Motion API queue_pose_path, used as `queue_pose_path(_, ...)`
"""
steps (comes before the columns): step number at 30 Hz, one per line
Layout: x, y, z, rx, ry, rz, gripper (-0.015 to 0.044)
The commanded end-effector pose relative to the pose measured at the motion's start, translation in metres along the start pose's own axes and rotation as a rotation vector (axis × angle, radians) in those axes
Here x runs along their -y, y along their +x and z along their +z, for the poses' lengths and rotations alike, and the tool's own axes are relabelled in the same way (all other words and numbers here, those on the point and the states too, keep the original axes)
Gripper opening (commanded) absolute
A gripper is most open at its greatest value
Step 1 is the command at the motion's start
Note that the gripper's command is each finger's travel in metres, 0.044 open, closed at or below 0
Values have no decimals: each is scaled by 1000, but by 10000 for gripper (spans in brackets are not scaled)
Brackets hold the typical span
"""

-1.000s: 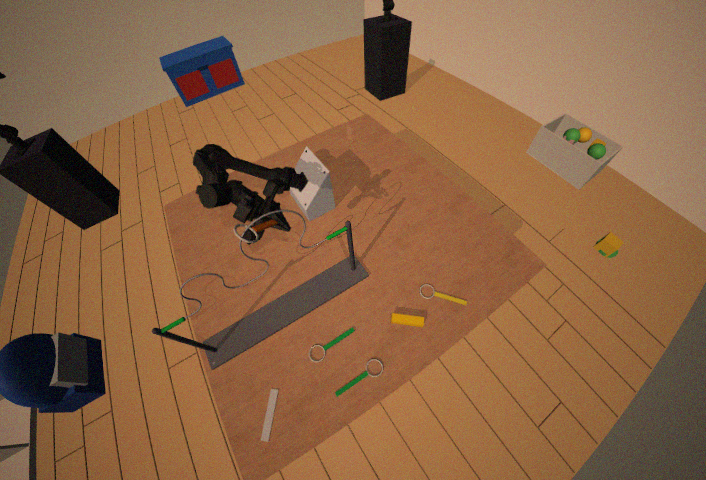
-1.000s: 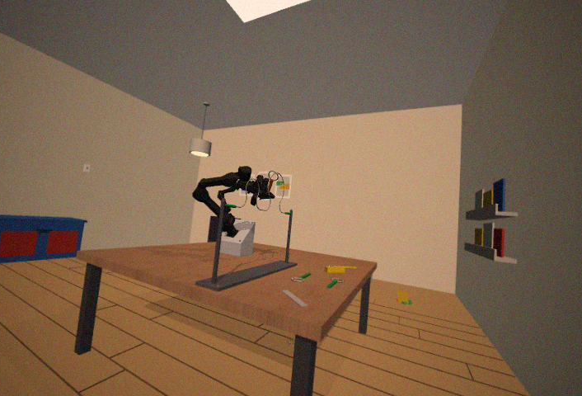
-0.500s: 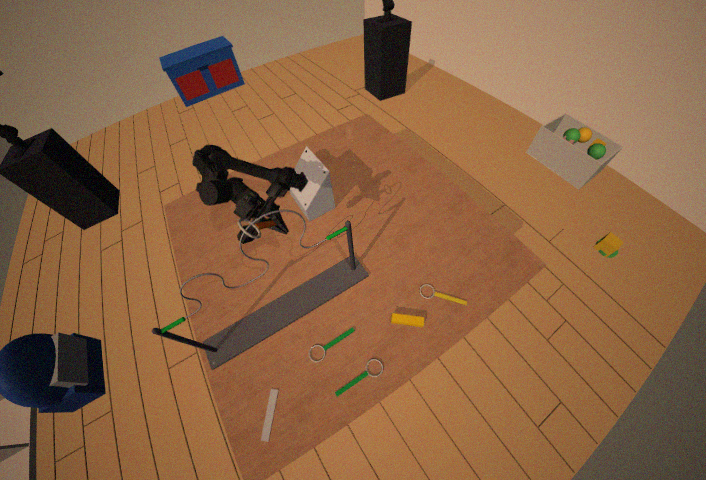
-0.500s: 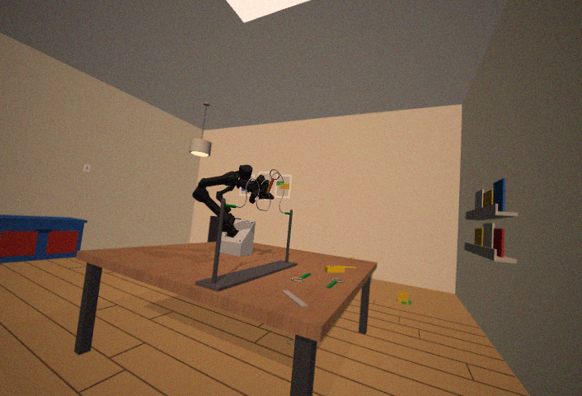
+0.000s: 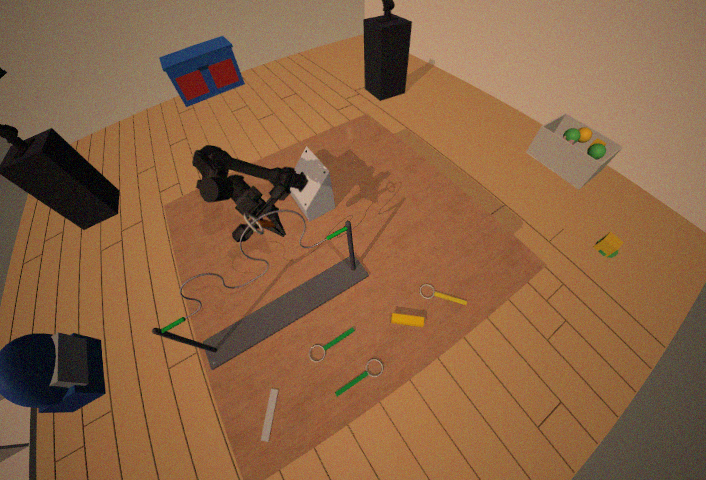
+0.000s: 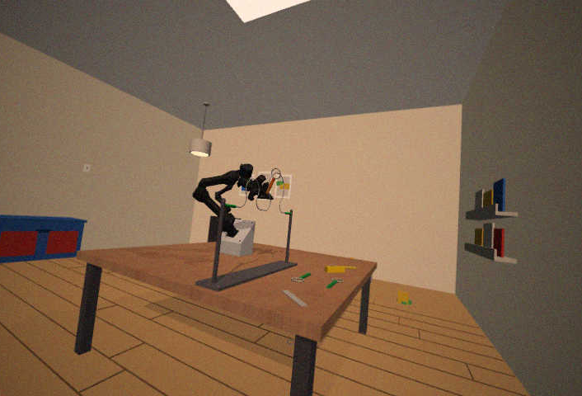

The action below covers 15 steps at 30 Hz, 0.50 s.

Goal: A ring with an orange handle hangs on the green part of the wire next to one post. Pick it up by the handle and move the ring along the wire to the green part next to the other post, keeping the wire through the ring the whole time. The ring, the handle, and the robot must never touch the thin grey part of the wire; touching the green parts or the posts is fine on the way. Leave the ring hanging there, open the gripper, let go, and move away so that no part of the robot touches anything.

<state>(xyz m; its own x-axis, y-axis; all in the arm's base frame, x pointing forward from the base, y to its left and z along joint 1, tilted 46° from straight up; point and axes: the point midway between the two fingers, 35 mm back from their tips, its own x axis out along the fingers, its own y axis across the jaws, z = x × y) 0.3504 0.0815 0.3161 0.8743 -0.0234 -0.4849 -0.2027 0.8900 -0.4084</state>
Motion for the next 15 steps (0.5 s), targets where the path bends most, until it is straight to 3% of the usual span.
queue_pose_path(1,2,-1,3,1,-39,-24,-150)
queue_pose_path(15,9,-2,3,-17,-189,-111,-150)
